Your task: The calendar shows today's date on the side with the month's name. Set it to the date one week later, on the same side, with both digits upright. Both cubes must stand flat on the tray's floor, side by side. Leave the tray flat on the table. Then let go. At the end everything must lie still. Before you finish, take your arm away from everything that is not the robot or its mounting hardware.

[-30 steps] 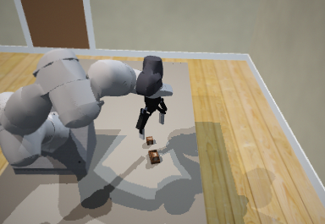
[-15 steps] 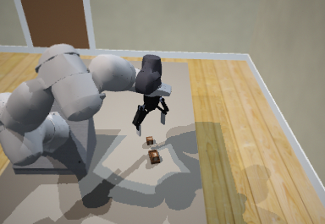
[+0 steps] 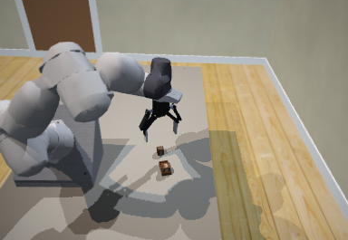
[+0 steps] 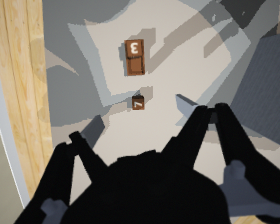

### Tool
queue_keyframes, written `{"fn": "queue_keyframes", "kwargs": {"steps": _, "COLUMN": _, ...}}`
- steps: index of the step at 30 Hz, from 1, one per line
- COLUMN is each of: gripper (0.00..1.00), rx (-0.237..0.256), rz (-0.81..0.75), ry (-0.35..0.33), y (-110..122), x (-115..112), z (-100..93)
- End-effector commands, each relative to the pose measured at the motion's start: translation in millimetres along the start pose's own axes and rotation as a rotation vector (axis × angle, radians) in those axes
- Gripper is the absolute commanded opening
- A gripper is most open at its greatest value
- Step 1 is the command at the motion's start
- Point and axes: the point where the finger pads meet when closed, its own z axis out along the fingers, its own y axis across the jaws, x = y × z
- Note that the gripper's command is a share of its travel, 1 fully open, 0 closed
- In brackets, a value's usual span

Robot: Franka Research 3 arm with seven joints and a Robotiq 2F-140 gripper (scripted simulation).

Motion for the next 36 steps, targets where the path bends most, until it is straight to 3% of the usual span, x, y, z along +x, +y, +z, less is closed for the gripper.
{"fn": "queue_keyframes", "kwargs": {"steps": 1, "gripper": 1.00, "rx": 0.011, "rz": 0.170, "ry": 0.000, "y": -1.7, "x": -6.3, "z": 0.4}}
{"fn": "queue_keyframes", "kwargs": {"steps": 8, "gripper": 1.00, "rx": 0.011, "rz": 0.227, "ry": 0.001, "y": -2.1, "x": -10.3, "z": 1.4}}
{"fn": "queue_keyframes", "kwargs": {"steps": 9, "gripper": 0.29, "rx": 0.011, "rz": 0.227, "ry": 0.001, "y": -2.1, "x": -10.3, "z": 1.4}}
{"fn": "queue_keyframes", "kwargs": {"steps": 36, "gripper": 0.29, "rx": 0.011, "rz": 0.227, "ry": 0.001, "y": -2.1, "x": -10.3, "z": 1.4}}
